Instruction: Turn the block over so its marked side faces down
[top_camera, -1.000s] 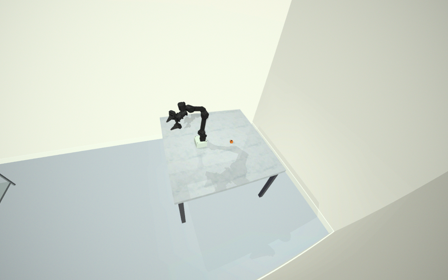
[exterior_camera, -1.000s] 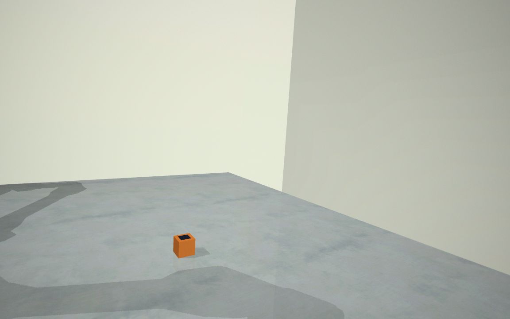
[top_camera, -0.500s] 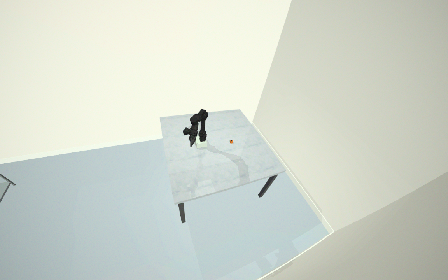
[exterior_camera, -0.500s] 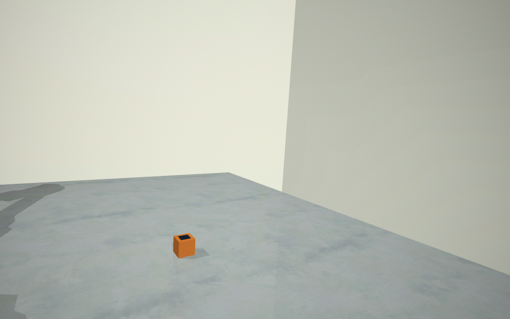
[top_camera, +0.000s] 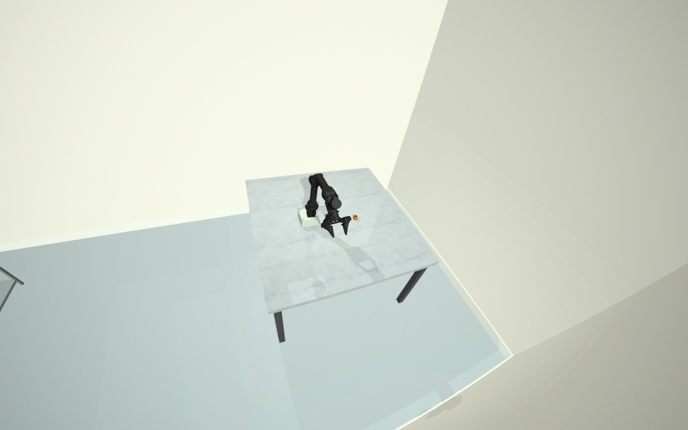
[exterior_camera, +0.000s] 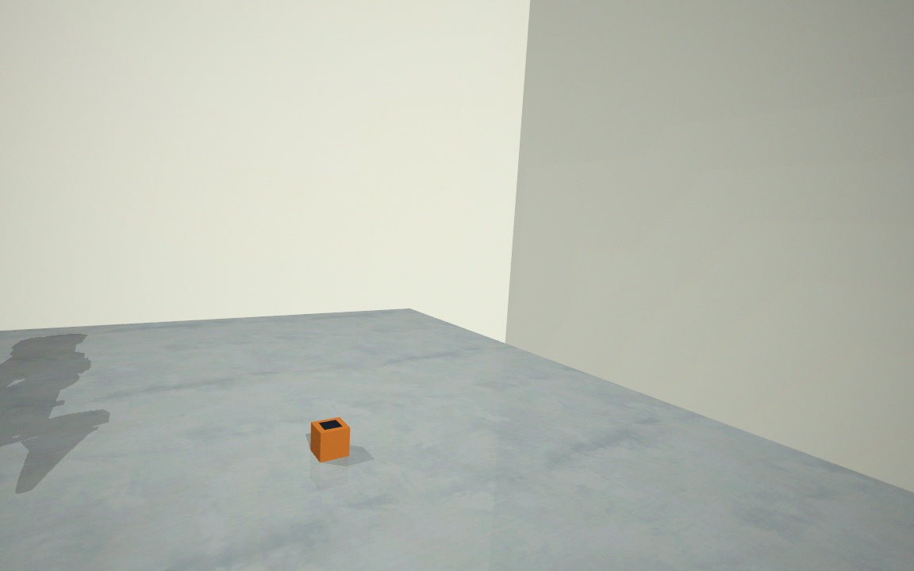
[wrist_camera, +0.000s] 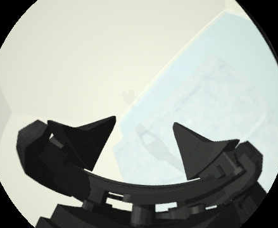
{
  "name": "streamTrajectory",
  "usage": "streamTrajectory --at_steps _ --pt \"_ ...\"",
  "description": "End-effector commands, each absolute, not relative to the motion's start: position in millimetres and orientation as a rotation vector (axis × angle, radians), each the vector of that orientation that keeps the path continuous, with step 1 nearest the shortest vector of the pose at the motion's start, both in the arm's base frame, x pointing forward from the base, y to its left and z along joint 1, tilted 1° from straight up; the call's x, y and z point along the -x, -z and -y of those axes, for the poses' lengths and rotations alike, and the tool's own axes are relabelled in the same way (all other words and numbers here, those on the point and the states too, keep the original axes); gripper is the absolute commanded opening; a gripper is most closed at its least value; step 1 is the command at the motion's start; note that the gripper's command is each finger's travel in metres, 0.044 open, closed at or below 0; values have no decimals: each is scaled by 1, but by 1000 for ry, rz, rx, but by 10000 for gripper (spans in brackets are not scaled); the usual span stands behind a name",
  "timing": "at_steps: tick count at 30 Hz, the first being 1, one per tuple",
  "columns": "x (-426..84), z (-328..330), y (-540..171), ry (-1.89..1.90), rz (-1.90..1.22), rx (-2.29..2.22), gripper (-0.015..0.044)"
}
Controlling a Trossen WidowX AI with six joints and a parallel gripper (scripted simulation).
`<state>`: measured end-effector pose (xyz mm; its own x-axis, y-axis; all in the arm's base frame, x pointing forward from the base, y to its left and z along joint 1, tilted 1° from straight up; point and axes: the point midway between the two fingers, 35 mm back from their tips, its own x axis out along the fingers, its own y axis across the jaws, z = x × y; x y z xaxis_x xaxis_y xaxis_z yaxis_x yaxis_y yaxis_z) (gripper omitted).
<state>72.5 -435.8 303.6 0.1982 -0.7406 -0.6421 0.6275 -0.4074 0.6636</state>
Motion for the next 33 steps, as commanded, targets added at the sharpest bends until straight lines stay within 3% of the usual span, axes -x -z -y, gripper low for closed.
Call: streamTrajectory --at_steps 1,9,19,26,33 --pt "-137 422 -269 1390 -146 -1254 440" --pt "-247 360 -216 1171 -538 -1100 440" --pt "-343 248 -155 771 -1010 -737 440" --pt "-380 143 -110 409 -1295 -390 440" --pt "-382 30 -69 0 -1509 11 440"
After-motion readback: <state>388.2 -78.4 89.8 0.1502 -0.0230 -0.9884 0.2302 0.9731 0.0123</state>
